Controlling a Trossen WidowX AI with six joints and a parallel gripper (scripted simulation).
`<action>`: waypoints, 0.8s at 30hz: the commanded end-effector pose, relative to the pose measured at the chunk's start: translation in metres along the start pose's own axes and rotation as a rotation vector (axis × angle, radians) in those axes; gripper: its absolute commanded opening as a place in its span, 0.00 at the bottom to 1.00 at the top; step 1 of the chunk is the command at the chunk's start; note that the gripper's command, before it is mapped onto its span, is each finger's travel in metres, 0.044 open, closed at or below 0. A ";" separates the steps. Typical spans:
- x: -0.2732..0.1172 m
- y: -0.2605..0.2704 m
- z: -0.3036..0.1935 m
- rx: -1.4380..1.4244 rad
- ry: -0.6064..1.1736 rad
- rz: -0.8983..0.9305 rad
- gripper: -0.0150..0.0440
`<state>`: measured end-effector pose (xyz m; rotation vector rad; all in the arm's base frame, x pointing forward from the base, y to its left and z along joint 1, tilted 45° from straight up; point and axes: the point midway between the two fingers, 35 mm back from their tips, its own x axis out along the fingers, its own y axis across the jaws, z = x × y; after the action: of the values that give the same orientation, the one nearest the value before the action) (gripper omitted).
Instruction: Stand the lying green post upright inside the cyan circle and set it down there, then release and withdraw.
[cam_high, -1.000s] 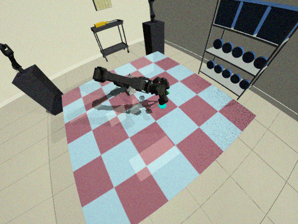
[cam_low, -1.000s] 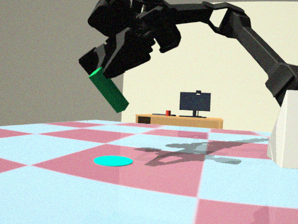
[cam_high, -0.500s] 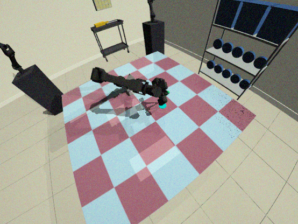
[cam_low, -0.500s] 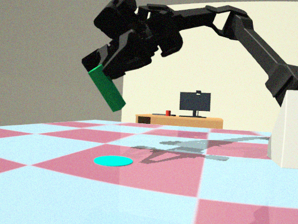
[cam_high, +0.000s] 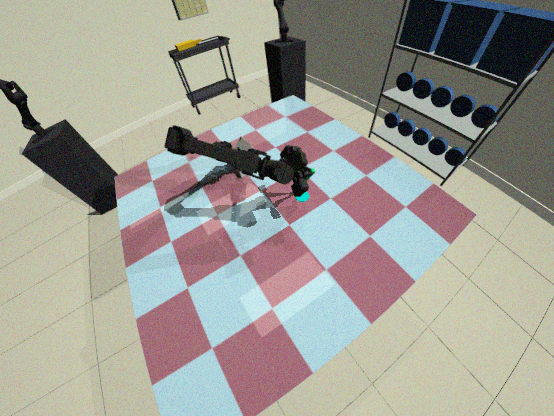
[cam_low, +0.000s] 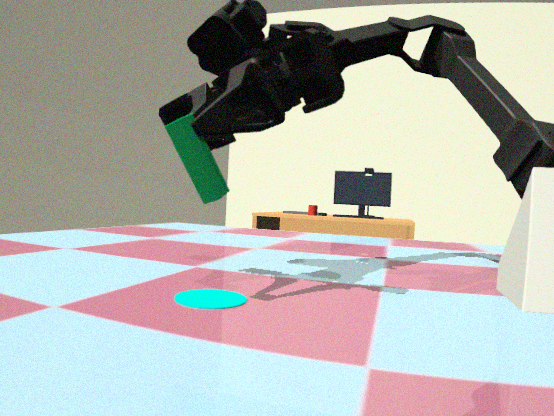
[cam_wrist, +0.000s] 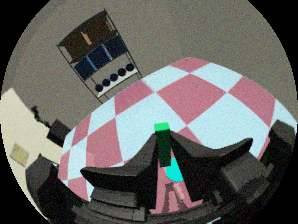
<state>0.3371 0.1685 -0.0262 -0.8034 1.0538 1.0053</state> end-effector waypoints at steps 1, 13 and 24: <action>-0.002 0.001 -0.001 -0.011 -0.034 -0.002 0.29; -0.008 0.001 -0.001 -0.041 -0.122 -0.019 0.29; -0.015 0.002 -0.002 -0.073 -0.200 -0.039 0.29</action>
<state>0.3344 0.1644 -0.0149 -0.7668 0.8604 1.0626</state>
